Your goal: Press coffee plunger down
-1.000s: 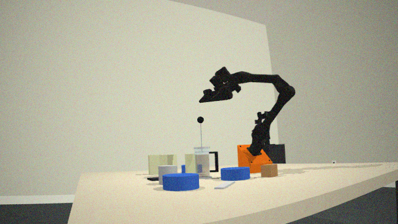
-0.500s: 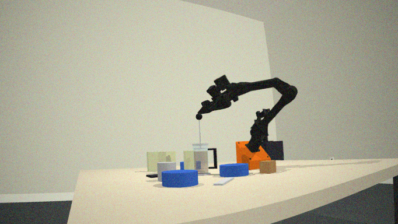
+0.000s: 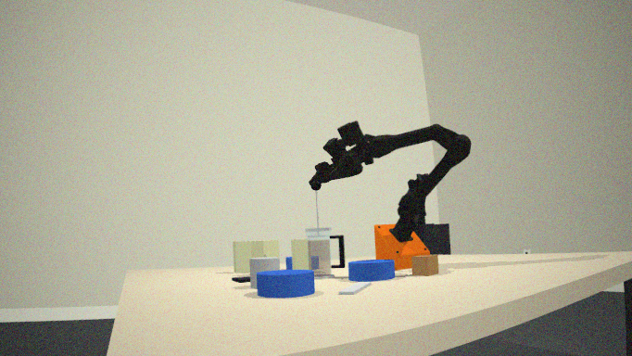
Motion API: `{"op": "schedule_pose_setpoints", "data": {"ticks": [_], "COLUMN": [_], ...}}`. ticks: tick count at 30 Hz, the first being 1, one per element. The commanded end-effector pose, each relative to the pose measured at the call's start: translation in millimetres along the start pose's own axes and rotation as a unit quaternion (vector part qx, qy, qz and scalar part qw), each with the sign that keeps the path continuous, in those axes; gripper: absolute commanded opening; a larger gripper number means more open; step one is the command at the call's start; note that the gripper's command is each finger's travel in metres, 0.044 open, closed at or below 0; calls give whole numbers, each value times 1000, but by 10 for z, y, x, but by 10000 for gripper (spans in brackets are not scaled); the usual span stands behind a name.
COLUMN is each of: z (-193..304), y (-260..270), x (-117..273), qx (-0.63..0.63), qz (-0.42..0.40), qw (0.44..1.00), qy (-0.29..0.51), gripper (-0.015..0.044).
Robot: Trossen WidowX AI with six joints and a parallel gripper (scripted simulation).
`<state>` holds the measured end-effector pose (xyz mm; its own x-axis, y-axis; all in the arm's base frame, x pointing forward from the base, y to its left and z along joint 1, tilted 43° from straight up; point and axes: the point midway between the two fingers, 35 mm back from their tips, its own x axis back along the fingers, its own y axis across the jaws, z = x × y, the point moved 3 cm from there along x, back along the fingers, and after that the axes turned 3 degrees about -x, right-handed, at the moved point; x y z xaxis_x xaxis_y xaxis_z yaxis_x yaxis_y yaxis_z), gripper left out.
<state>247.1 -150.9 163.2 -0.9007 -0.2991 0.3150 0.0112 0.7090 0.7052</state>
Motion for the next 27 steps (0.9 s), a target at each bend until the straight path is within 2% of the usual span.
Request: {"op": "schedule_pose_setpoints", "data": {"ticks": [1, 9, 21, 27], "z": [16, 18, 18, 18], "y": [-7, 10, 10, 10], "x": [-72, -174, -174, -174], "qx": [-3, -4, -4, -4], "qz": [0, -2, -2, -2], "qw": [1000, 1000, 1000, 1000], "qy": [1, -2, -2, -2], "gripper": [440, 440, 125, 122]}}
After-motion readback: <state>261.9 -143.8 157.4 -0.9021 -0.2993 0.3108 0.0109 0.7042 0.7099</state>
